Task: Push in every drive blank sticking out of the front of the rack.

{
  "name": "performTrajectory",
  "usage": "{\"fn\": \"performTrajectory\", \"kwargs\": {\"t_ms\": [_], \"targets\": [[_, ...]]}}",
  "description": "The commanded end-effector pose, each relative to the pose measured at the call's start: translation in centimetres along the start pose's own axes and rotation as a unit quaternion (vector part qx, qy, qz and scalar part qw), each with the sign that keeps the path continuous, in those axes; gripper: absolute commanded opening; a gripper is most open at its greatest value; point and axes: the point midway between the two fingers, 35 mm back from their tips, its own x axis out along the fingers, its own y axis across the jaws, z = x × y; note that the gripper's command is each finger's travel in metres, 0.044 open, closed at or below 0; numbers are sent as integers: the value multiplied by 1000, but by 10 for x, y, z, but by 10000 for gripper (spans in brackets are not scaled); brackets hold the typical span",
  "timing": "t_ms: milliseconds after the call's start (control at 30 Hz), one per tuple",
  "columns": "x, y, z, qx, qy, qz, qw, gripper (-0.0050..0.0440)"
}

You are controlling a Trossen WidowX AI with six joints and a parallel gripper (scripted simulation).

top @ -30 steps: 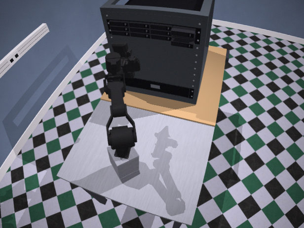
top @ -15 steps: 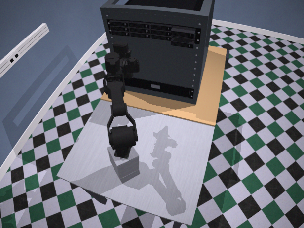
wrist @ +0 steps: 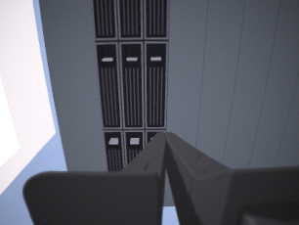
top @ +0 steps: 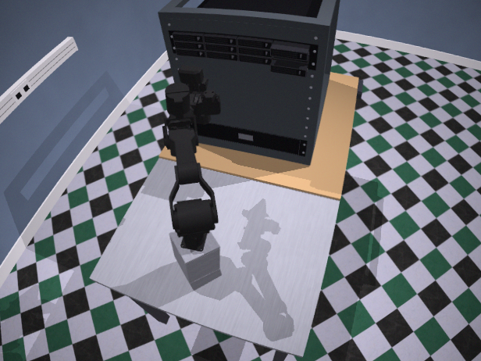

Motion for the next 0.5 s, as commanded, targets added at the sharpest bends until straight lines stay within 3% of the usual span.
{"fn": "performTrajectory", "kwargs": {"t_ms": [0,333,467], "targets": [[3,0,0,2,-2,0,1000,-50],[43,0,-1,3,-1,0,1000,-50],[49,-1,-1,3,-1,0,1000,-50]]}}
